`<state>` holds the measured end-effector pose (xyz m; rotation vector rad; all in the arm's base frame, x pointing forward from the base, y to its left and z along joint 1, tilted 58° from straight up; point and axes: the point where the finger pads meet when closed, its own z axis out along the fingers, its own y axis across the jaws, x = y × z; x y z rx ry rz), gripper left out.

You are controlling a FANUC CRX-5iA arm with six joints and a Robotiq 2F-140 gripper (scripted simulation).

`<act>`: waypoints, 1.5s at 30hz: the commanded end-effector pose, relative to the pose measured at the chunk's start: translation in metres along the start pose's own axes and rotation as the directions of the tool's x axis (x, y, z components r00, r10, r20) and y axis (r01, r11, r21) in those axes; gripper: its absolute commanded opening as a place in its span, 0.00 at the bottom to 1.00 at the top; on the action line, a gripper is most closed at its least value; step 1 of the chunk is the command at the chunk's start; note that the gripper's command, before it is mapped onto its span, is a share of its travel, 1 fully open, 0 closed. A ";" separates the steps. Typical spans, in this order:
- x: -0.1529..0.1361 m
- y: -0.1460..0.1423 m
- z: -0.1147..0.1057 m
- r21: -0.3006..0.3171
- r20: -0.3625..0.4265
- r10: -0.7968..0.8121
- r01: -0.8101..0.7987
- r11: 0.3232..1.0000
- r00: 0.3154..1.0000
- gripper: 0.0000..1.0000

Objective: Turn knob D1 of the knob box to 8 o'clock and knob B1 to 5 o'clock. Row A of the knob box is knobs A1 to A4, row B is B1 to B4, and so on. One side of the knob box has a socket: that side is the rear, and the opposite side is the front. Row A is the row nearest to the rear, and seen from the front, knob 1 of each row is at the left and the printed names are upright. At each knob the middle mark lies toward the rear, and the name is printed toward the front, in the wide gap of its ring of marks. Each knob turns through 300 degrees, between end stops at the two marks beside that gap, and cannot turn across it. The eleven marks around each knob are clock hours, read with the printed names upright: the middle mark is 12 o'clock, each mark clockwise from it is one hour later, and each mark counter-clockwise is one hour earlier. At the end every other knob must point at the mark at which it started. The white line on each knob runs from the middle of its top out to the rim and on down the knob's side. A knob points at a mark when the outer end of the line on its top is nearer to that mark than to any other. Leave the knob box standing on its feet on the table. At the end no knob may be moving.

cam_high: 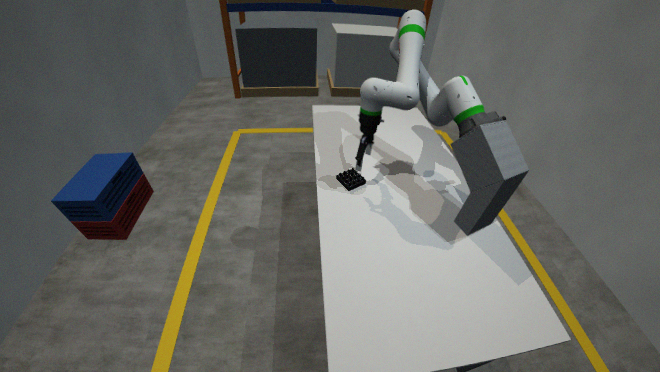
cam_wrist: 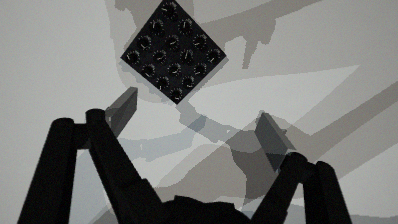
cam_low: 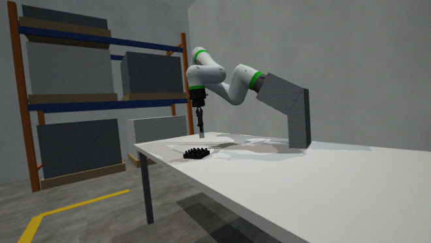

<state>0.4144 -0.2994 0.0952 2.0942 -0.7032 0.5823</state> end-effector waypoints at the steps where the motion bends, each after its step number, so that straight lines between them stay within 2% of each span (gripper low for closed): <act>1: 0.001 -0.006 -0.003 -0.006 -0.011 0.155 -0.155 0.988 0.988 1.00; 8: 0.003 -0.013 -0.006 -0.004 -0.012 0.350 -0.350 0.937 0.937 1.00; 10: 0.003 -0.013 -0.006 -0.004 -0.012 0.350 -0.350 0.937 0.937 1.00; 13: 0.004 -0.018 -0.008 -0.002 -0.012 0.465 -0.466 0.885 0.885 1.00; 17: 0.004 -0.019 -0.009 -0.002 -0.012 0.491 -0.491 0.871 0.871 1.00; 18: 0.004 -0.019 -0.009 -0.002 -0.012 0.491 -0.491 0.871 0.871 0.12; 45: 0.004 -0.019 -0.009 -0.002 -0.012 0.491 -0.491 0.871 0.871 0.12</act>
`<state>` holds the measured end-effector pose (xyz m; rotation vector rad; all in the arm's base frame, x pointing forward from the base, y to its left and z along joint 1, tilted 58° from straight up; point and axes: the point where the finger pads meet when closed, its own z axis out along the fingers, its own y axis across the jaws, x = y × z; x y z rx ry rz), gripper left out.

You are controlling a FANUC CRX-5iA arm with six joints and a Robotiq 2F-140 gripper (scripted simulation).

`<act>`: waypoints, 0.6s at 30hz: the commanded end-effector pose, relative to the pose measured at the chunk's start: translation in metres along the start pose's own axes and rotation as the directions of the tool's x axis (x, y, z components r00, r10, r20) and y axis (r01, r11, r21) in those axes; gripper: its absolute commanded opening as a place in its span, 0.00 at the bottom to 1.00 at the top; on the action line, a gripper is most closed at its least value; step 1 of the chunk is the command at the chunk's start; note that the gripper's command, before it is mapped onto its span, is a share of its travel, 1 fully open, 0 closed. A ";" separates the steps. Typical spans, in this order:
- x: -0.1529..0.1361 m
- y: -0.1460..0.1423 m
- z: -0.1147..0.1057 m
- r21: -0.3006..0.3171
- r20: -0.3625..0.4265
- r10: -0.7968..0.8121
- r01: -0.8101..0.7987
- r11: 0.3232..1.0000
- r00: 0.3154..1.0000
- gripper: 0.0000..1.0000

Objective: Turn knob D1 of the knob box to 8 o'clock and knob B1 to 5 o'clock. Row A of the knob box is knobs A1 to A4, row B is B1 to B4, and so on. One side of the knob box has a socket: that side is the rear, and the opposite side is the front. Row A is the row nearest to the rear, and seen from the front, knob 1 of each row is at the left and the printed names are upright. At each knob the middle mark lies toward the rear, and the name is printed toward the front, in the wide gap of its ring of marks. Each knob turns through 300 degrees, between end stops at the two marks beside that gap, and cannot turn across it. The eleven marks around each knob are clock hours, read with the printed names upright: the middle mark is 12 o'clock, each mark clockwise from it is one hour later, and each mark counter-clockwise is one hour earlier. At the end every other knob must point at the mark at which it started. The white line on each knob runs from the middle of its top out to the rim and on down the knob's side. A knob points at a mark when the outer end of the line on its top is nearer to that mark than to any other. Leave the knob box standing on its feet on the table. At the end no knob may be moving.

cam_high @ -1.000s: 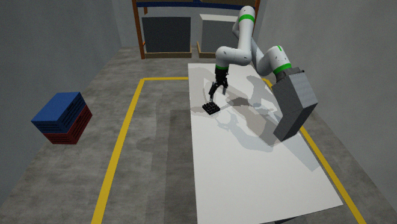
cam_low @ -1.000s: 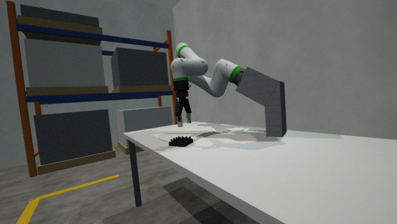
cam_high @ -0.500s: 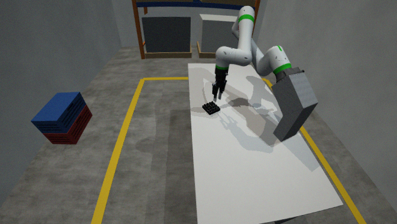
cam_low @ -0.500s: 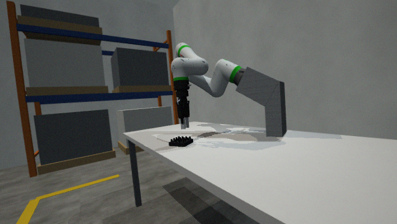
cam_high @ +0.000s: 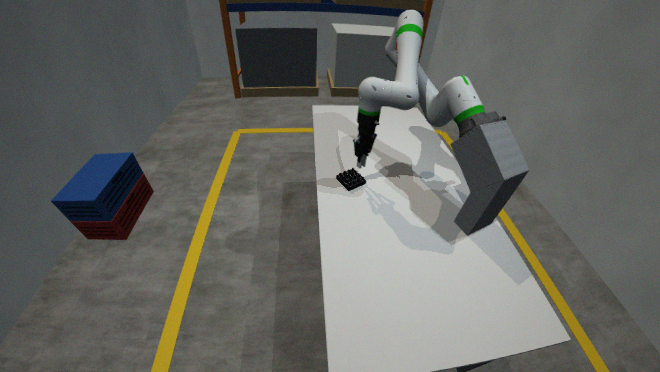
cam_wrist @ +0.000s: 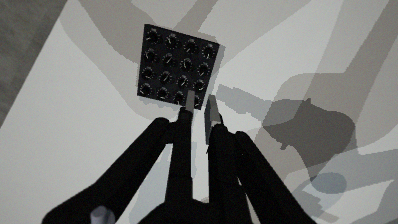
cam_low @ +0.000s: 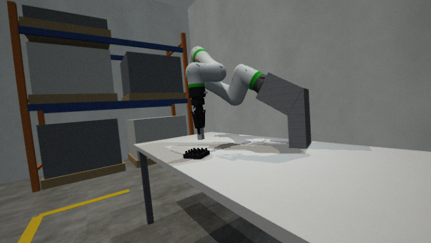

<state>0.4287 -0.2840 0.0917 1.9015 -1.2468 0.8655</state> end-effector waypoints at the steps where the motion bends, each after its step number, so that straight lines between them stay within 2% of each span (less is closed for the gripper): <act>1: 0.000 0.000 0.000 0.000 0.000 0.000 0.000 1.000 1.000 0.12; 18: 0.000 0.000 0.001 0.000 0.000 0.000 0.000 1.000 1.000 0.12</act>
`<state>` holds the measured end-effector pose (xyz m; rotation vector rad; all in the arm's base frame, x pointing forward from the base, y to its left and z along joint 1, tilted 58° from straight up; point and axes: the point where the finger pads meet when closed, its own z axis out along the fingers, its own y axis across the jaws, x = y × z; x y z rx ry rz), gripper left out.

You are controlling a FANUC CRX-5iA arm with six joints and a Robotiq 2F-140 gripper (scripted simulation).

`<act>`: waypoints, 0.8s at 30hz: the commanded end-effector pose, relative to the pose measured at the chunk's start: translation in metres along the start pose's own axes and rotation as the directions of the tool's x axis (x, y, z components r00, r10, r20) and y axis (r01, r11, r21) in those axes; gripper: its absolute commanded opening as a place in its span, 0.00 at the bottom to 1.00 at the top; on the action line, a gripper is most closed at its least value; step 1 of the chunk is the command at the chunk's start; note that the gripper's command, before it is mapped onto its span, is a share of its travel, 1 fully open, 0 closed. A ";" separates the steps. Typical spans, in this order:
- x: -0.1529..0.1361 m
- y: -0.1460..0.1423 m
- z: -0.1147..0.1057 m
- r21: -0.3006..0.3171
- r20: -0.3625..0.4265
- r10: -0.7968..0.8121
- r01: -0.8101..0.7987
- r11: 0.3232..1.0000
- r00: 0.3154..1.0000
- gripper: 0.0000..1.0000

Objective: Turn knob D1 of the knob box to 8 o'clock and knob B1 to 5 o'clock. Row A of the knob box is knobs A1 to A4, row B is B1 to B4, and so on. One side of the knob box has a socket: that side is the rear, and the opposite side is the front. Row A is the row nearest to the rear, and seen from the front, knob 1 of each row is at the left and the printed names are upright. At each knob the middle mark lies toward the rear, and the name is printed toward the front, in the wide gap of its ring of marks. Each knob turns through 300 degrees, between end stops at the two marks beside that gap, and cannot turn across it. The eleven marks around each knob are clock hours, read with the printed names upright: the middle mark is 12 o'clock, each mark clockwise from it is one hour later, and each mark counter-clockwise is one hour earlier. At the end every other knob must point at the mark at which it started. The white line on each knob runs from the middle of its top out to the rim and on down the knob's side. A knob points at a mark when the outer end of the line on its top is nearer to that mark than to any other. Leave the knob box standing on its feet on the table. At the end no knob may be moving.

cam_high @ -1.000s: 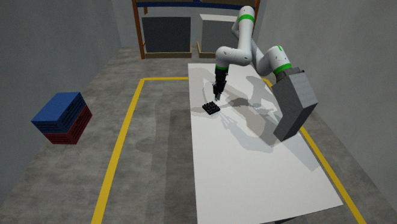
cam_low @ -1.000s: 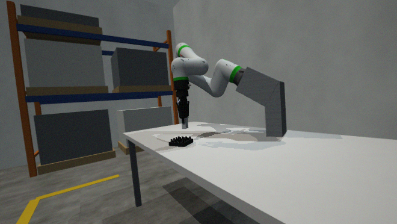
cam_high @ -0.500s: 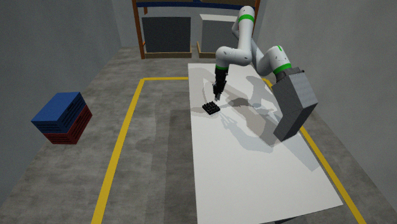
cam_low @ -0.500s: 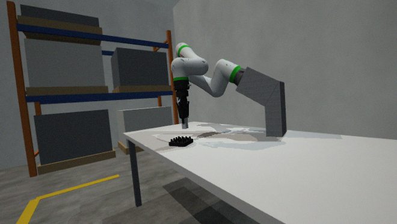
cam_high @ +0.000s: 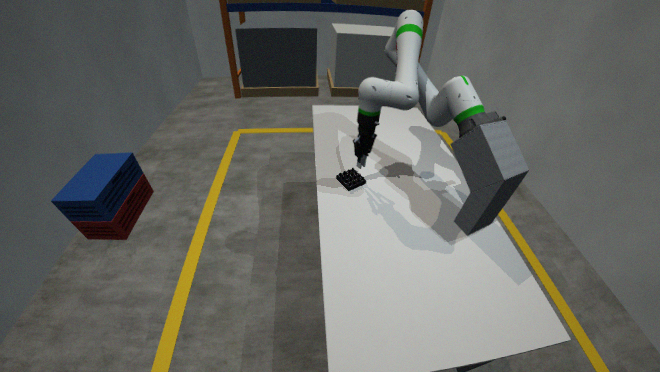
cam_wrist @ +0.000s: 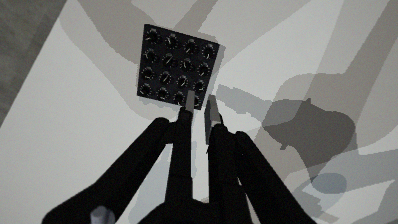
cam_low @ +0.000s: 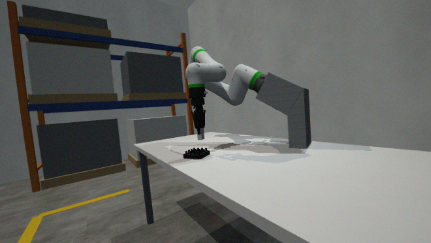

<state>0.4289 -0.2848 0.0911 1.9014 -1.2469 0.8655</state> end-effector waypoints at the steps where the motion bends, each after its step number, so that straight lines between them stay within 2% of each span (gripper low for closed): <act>1: 0.000 0.000 0.001 0.000 0.000 0.000 0.000 1.000 1.000 0.12; 24: -0.001 0.000 0.024 0.000 0.000 0.000 0.000 1.000 1.000 0.12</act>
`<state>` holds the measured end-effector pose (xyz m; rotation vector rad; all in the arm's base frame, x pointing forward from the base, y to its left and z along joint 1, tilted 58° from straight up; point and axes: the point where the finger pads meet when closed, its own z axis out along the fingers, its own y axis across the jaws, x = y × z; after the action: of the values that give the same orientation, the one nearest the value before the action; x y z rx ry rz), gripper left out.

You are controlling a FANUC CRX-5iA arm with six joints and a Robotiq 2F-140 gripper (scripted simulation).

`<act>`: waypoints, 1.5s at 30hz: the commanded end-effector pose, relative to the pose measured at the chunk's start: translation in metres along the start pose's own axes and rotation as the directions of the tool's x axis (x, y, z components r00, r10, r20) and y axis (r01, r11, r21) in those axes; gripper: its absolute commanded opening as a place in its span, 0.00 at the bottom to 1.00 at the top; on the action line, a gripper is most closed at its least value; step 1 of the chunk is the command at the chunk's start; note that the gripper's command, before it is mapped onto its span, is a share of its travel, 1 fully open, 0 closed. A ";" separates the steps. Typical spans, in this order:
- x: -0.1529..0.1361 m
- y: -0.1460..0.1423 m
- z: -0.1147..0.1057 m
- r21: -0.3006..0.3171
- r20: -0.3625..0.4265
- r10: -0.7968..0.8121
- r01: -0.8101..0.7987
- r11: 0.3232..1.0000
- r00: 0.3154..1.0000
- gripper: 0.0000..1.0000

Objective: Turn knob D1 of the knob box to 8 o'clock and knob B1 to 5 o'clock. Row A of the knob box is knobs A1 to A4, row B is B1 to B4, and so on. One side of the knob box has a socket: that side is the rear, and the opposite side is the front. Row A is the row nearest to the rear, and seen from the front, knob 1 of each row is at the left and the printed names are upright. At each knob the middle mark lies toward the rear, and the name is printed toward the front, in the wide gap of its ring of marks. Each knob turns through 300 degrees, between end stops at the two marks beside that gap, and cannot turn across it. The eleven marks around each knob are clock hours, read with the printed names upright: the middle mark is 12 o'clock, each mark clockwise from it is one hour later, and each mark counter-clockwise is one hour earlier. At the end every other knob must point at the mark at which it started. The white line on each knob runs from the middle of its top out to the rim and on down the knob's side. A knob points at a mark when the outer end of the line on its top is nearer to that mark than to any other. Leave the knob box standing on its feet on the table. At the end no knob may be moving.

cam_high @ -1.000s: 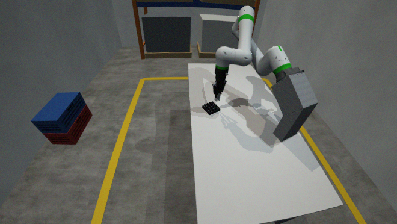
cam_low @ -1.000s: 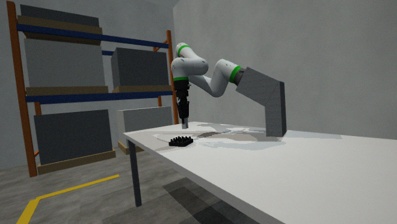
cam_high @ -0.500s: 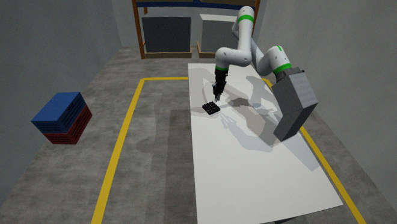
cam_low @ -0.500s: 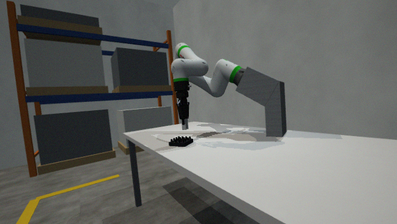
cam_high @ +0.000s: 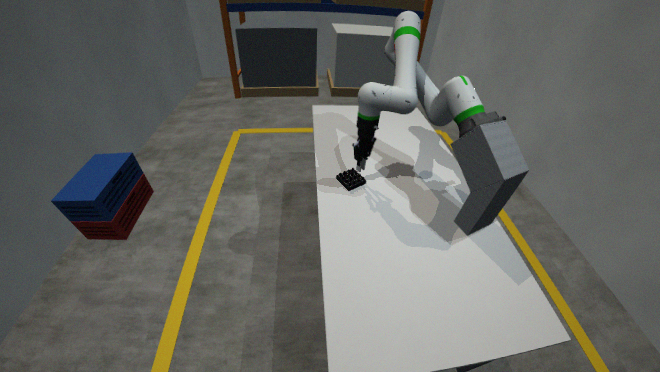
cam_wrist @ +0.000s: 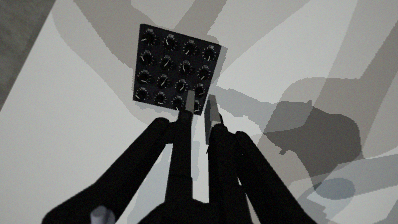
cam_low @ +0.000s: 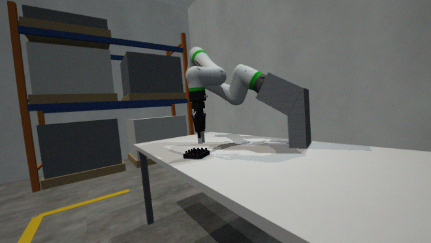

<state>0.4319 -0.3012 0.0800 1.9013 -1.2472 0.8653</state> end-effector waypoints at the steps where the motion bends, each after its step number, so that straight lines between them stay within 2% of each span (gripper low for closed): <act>1: 0.000 0.000 0.005 0.001 0.000 0.000 0.000 1.000 1.000 0.12; 20: 0.000 0.000 0.022 0.001 0.000 0.000 0.000 1.000 1.000 0.12; 45: 0.000 0.000 0.023 0.001 0.000 0.000 0.000 1.000 1.000 0.12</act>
<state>0.4357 -0.3203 0.0670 1.9012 -1.2470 0.8659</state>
